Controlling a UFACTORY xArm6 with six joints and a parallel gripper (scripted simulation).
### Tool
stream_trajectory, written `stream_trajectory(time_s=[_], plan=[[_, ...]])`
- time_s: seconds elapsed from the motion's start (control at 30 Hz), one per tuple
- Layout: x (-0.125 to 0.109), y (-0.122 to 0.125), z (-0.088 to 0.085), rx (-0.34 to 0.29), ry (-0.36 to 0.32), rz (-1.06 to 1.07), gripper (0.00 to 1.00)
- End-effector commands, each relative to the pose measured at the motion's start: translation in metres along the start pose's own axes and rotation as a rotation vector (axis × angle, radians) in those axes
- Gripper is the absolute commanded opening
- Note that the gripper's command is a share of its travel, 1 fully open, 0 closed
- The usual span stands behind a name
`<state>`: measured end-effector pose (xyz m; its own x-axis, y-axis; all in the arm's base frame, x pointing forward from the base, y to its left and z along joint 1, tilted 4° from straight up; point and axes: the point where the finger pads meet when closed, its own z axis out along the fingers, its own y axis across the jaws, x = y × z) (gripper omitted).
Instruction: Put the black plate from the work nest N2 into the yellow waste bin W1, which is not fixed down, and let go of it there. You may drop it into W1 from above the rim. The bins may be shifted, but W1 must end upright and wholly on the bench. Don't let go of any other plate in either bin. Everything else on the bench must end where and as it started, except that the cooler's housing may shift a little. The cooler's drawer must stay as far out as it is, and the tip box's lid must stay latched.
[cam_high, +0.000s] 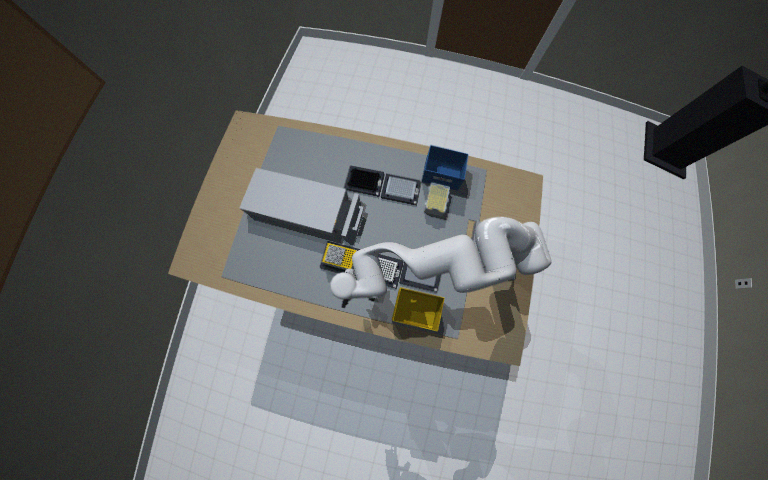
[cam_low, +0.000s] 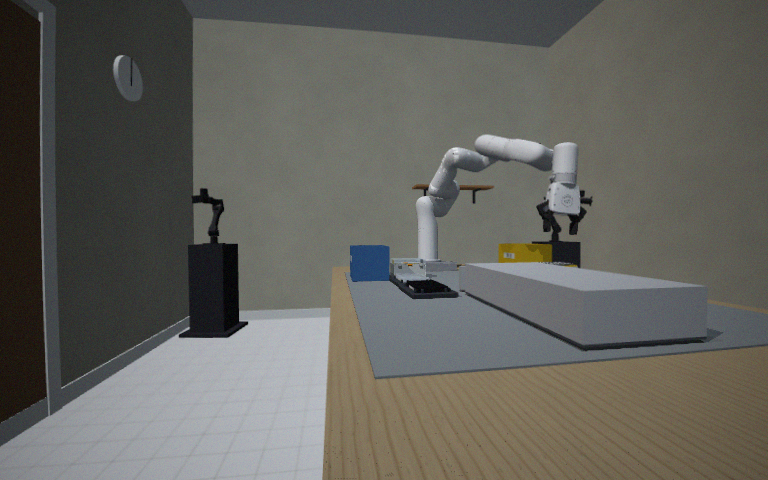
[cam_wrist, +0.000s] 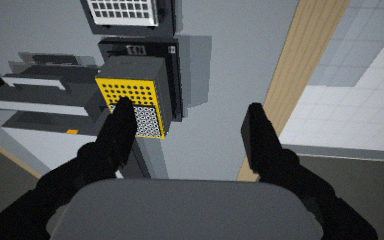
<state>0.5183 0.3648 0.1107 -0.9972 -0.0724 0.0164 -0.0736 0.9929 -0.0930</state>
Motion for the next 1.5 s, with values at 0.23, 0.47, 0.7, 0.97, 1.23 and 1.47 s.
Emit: stream_trajectory(time_s=[0.23, 0.47, 0.7, 0.97, 1.23, 1.47], plan=[[-0.004, -0.036, -0.016, -0.014, 0.002, 0.339, 1.00], [-0.004, -0.058, -0.022, -0.017, 0.009, 0.505, 1.00], [-0.003, -0.072, -0.026, -0.019, 0.015, 0.653, 1.00], [-0.001, -0.095, -0.032, -0.021, 0.024, 0.853, 1.00], [0.003, -0.118, -0.038, -0.022, 0.035, 1.067, 1.00], [0.007, -0.134, -0.041, -0.022, 0.042, 1.205, 1.00]])
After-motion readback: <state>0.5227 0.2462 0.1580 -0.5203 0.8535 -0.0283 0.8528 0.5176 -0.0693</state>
